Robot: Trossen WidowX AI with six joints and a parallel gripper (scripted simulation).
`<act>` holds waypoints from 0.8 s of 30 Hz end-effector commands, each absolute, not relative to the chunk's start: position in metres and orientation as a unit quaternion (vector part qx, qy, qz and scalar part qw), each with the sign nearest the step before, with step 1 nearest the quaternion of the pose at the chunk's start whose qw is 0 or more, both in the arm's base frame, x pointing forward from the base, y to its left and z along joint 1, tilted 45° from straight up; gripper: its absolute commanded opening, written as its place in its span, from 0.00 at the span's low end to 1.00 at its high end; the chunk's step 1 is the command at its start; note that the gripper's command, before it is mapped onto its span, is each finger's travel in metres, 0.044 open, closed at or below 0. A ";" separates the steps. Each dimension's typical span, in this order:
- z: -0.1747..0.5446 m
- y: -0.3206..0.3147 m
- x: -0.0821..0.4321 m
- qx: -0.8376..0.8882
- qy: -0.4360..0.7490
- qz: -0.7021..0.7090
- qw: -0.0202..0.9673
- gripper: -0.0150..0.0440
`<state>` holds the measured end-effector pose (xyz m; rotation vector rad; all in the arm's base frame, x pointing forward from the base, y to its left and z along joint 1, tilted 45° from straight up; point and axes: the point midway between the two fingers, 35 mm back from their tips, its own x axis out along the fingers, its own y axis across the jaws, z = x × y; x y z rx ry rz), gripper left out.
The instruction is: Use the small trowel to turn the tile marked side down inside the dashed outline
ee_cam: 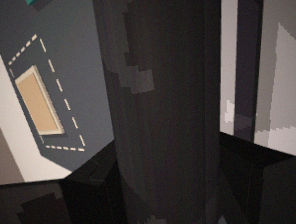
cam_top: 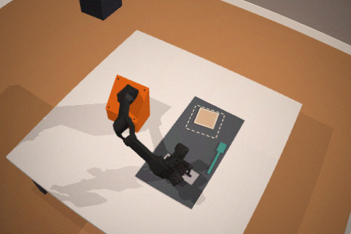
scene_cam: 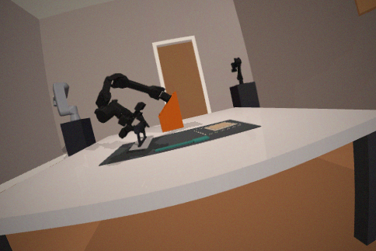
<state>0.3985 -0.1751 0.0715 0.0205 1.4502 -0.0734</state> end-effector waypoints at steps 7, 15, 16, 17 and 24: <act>0.099 -0.180 0.381 0.006 0.683 0.039 0.729 0.25; 0.100 -0.181 0.379 0.006 0.684 0.044 0.728 0.25; 0.100 -0.181 0.379 0.006 0.684 0.044 0.728 0.25; 0.099 -0.182 0.380 0.006 0.684 0.044 0.728 0.25; 0.091 -0.190 0.381 0.006 0.684 0.043 0.728 0.25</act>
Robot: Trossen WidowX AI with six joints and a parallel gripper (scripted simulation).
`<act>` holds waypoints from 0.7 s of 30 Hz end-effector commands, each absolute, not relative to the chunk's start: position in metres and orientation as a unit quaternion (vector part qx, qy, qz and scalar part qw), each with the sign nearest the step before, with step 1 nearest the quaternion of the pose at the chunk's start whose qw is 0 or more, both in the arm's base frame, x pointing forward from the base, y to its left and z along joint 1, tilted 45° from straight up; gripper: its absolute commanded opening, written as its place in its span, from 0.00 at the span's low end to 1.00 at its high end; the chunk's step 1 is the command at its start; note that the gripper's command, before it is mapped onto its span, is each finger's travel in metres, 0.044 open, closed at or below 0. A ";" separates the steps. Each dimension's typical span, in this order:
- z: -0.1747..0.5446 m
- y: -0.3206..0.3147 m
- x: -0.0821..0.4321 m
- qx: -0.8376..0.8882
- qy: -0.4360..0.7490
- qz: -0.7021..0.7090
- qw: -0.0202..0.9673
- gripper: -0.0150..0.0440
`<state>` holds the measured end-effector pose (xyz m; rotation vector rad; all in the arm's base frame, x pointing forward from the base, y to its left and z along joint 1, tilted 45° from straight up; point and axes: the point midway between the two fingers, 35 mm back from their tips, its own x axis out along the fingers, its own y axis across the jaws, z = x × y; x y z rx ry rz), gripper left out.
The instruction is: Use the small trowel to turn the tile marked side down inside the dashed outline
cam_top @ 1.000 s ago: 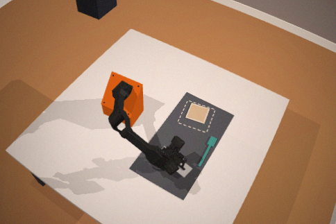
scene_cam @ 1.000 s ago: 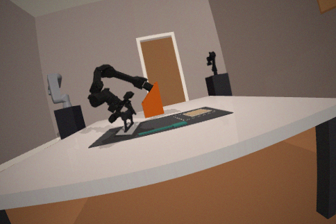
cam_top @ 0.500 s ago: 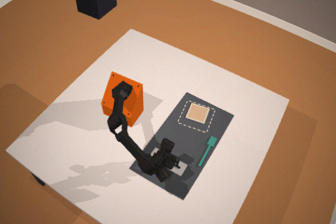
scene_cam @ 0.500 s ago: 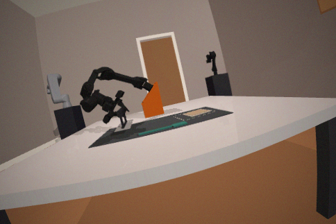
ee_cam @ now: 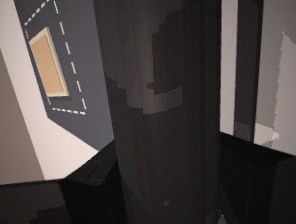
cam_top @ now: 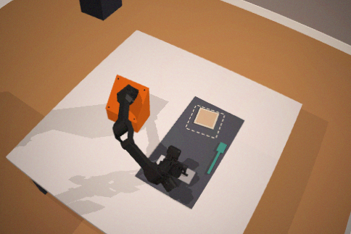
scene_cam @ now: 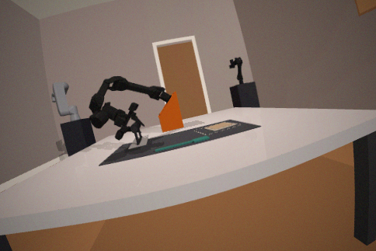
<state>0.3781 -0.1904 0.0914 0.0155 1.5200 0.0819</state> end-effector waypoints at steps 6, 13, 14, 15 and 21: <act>0.085 -0.198 0.382 0.006 0.684 0.043 0.728 0.25; 0.077 -0.206 0.383 0.005 0.684 0.042 0.728 0.25; 0.076 -0.207 0.383 0.005 0.684 0.042 0.728 0.25; 0.075 -0.207 0.383 0.005 0.684 0.042 0.728 0.25; 0.075 -0.207 0.383 0.005 0.684 0.042 0.728 0.48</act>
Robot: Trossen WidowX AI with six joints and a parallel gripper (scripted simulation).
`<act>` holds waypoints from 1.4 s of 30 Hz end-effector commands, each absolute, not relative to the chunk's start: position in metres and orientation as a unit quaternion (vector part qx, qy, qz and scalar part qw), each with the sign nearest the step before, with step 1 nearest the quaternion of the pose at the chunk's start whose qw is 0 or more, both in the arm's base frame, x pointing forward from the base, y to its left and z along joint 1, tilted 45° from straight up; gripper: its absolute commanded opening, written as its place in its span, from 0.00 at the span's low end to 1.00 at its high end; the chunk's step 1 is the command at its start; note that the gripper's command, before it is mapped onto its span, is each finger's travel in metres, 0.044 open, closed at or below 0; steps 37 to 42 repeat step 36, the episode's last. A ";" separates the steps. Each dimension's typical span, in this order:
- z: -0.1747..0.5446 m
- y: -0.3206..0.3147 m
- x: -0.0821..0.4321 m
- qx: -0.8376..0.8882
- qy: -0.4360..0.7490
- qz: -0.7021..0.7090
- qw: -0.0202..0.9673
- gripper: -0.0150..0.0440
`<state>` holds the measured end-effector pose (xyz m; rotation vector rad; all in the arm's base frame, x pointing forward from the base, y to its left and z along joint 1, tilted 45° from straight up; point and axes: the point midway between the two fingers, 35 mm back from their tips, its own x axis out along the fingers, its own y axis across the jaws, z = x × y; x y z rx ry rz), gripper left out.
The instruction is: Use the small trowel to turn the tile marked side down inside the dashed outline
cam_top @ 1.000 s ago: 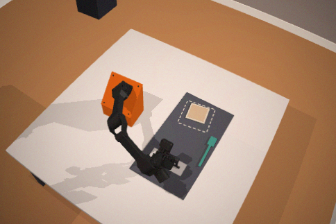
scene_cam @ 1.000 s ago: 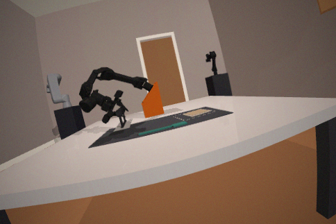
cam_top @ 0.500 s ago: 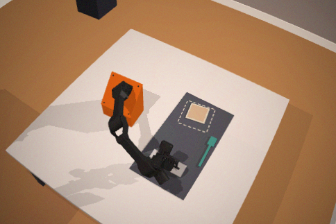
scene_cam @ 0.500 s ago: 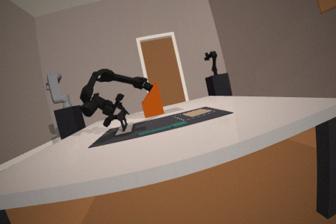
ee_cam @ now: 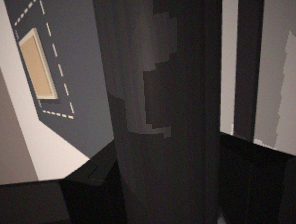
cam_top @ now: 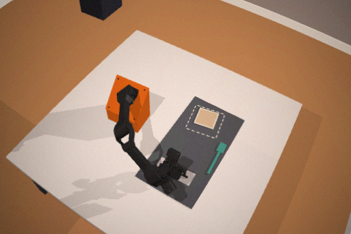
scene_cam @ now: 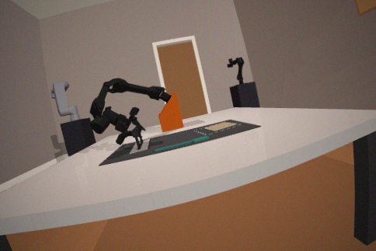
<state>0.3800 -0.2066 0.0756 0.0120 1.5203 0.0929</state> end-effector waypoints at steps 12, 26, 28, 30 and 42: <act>0.075 -0.207 0.383 0.005 0.684 0.042 0.728 0.76; 0.107 -0.211 0.382 0.004 0.685 0.041 0.728 0.76; 0.114 -0.211 0.382 0.004 0.685 0.041 0.728 0.76; 0.121 -0.212 0.381 0.004 0.685 0.041 0.728 0.76; 0.136 -0.212 0.379 0.003 0.685 0.040 0.727 0.76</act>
